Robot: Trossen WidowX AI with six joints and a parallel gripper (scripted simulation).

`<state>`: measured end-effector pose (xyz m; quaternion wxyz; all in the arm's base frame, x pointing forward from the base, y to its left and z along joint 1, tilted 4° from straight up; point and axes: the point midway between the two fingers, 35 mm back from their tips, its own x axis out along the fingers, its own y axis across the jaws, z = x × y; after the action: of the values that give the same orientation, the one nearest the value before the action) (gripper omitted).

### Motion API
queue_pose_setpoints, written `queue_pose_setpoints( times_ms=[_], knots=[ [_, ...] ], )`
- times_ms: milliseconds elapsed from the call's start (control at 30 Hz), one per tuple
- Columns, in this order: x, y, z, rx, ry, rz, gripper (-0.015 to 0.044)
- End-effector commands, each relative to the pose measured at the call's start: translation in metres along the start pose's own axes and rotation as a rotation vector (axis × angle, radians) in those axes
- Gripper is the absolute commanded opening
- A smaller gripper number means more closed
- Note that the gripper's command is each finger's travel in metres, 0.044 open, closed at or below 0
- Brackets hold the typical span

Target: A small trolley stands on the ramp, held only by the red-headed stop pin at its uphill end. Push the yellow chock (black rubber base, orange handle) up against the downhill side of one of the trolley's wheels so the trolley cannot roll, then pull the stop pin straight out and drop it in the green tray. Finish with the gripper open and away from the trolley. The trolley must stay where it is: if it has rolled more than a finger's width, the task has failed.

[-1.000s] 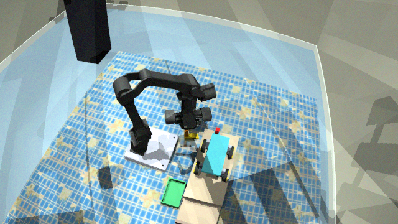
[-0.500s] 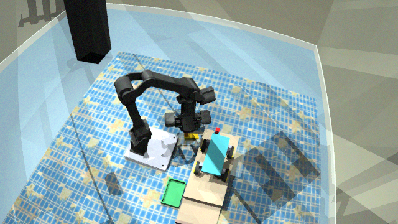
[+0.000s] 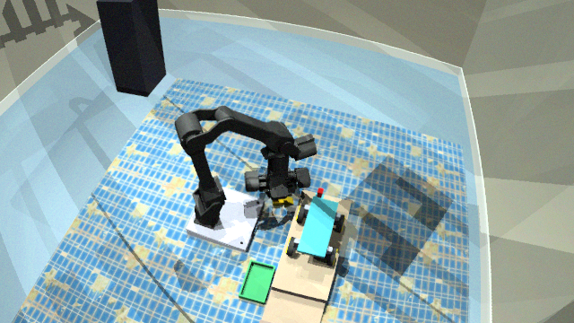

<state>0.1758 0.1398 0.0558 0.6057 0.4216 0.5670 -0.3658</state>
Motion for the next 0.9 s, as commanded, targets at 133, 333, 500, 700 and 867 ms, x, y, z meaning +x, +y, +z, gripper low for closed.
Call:
queue_pose_setpoints(
  times_ms=[133,333,500,700,867],
  knots=[
    [0.003,-0.001,0.0,0.0,-0.001,-0.002,0.0138],
    [0.003,-0.001,0.0,0.0,-0.001,-0.002,0.0058],
    [0.003,-0.001,0.0,0.0,-0.001,-0.003,0.0005],
    [-0.021,-0.003,0.001,-0.004,0.001,-0.009,0.0],
    [-0.038,-0.004,0.002,-0.004,0.001,-0.01,0.0]
  ],
)
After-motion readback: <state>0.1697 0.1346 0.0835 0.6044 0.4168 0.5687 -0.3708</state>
